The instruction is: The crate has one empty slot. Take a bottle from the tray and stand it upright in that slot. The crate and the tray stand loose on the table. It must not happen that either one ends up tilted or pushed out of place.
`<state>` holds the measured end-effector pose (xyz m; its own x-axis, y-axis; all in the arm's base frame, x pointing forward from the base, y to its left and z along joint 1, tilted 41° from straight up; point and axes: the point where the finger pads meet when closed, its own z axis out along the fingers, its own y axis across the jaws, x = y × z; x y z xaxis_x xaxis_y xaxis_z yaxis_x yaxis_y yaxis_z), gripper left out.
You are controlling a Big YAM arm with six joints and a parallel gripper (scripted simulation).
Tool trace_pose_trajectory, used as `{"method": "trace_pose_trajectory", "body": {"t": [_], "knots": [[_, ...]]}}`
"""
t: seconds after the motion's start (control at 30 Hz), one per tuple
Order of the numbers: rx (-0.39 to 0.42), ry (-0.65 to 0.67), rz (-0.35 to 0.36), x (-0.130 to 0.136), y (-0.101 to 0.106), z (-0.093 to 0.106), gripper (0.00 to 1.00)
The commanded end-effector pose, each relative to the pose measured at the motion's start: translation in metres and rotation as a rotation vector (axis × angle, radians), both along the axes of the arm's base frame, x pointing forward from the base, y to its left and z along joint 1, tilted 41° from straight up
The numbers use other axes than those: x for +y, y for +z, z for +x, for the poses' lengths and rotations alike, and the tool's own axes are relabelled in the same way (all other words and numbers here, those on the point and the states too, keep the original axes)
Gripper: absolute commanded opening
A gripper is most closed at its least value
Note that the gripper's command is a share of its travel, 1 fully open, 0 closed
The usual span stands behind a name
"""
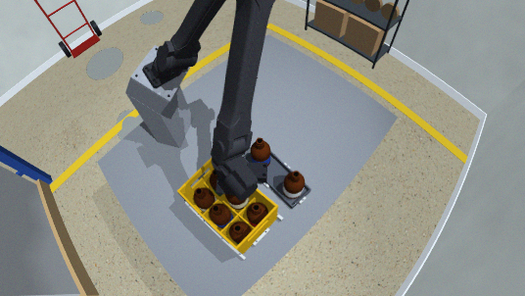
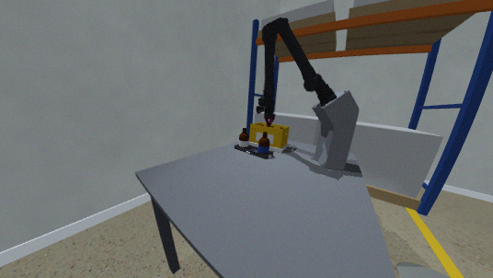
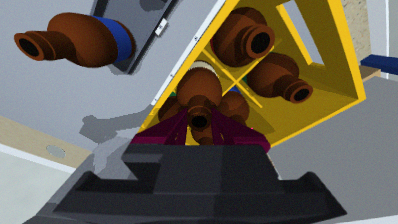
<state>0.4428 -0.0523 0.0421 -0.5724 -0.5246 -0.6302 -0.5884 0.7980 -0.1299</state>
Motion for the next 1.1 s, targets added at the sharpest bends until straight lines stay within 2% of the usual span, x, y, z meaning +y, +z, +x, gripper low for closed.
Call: {"method": "trace_pose_trajectory", "body": {"t": [0.0, 0.13, 1.07], "knots": [[-0.023, -0.033, 0.0, -0.011, 0.005, 0.012, 0.0], [-0.022, -0.009, 0.001, 0.001, 0.002, 0.016, 0.0], [-0.028, -0.022, 0.0, -0.003, -0.001, 0.019, 0.0]]}}
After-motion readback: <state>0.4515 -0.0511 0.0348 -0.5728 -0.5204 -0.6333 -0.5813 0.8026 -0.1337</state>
